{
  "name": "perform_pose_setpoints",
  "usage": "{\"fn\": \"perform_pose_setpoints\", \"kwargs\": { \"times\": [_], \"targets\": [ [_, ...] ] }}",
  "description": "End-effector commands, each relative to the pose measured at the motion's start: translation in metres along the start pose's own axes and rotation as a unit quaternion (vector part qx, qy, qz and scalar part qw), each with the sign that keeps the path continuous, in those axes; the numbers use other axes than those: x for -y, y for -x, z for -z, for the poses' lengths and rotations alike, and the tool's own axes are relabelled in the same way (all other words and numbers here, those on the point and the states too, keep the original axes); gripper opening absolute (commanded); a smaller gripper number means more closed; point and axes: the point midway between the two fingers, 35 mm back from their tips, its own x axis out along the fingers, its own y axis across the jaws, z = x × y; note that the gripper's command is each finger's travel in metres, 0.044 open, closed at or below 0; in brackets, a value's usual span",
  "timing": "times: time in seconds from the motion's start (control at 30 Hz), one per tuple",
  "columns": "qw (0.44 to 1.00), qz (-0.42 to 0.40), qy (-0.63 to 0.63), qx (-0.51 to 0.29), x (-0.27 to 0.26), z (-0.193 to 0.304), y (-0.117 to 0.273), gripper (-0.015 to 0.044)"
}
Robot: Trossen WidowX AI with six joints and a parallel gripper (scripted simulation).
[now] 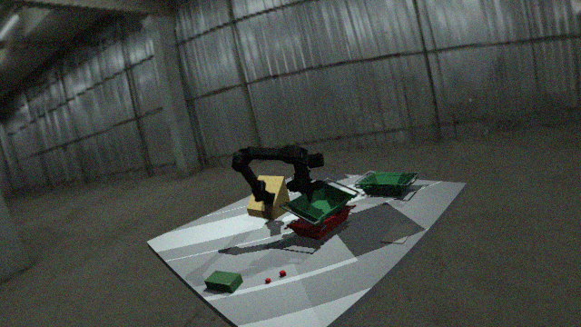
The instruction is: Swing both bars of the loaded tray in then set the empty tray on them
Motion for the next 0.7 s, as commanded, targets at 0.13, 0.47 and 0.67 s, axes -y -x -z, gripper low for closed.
{"fn": "perform_pose_setpoints", "kwargs": {
  "times": [0.13,0.47,0.67],
  "targets": [
    [1.0,0.009,0.002,0.0,0.0081,-0.0007,-0.01,0.0],
    [1.0,0.009,0.002,0.0,0.0081,-0.0007,-0.01,0.0],
    [1.0,0.009,0.002,0.0,0.0081,-0.0007,-0.01,0.0]
  ]
}}
